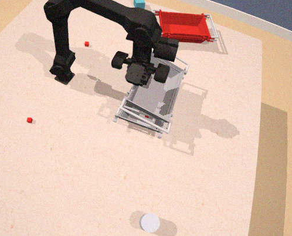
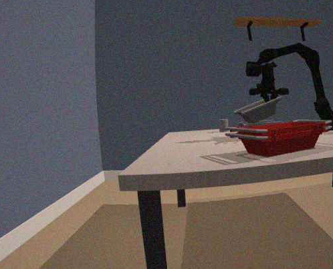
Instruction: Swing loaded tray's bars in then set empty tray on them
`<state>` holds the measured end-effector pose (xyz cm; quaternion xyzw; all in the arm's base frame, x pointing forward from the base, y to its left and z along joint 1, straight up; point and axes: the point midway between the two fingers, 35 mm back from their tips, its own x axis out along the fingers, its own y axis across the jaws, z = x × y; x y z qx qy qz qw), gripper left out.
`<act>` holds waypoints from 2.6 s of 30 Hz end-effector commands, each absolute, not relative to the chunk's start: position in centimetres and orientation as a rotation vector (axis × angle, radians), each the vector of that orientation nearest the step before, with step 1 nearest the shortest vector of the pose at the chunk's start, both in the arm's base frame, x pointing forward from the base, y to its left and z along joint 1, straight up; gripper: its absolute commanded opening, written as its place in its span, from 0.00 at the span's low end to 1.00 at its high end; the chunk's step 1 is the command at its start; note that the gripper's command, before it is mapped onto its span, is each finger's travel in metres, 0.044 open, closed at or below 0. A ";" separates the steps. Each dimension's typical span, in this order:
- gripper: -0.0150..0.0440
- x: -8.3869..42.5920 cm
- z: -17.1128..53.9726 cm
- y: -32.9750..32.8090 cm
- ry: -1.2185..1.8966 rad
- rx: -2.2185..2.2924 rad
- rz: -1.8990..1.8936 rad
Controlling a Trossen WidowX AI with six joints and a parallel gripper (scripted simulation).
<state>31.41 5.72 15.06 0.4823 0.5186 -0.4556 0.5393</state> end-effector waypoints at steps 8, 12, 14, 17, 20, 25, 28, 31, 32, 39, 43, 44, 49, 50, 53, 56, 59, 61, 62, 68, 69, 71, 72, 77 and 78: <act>0.25 31.0 14.6 5.4 1.245 1.139 -1.107; 0.25 31.0 14.6 5.4 1.245 1.139 -1.107; 0.25 31.0 14.6 5.4 1.245 1.139 -1.107; 0.25 31.0 14.6 5.4 1.245 1.139 -1.107; 0.25 31.0 14.6 5.4 1.245 1.139 -1.107; 0.25 31.0 14.6 5.4 1.245 1.139 -1.107; 0.25 31.0 14.6 5.4 1.245 1.139 -1.107; 0.25 31.3 15.0 5.7 1.234 1.146 -1.085; 0.25 31.3 14.9 5.6 1.235 1.146 -1.087; 0.25 30.7 14.0 5.1 1.244 1.139 -1.106; 0.25 30.7 13.9 5.0 1.245 1.138 -1.108; 0.25 30.7 13.9 5.0 1.245 1.138 -1.108; 0.25 30.7 13.9 5.0 1.245 1.138 -1.108; 0.25 30.7 13.9 5.0 1.245 1.138 -1.108; 0.25 30.7 13.9 5.0 1.245 1.138 -1.108; 0.25 30.7 13.9 5.0 1.245 1.138 -1.108; 0.25 30.7 13.9 5.0 1.245 1.138 -1.108; 0.25 30.7 13.9 5.0 1.245 1.138 -1.108; 0.25 30.7 13.9 5.0 1.245 1.138 -1.108; 0.25 30.7 13.9 5.0 1.245 1.138 -1.108; 0.25 30.7 13.9 5.0 1.245 1.138 -1.108; 0.25 30.7 13.9 5.0 1.245 1.138 -1.108; 0.25 30.7 13.9 5.0 1.245 1.138 -1.108; 0.25 30.7 13.9 5.0 1.245 1.138 -1.108; 0.25 30.7 13.9 5.0 1.245 1.138 -1.108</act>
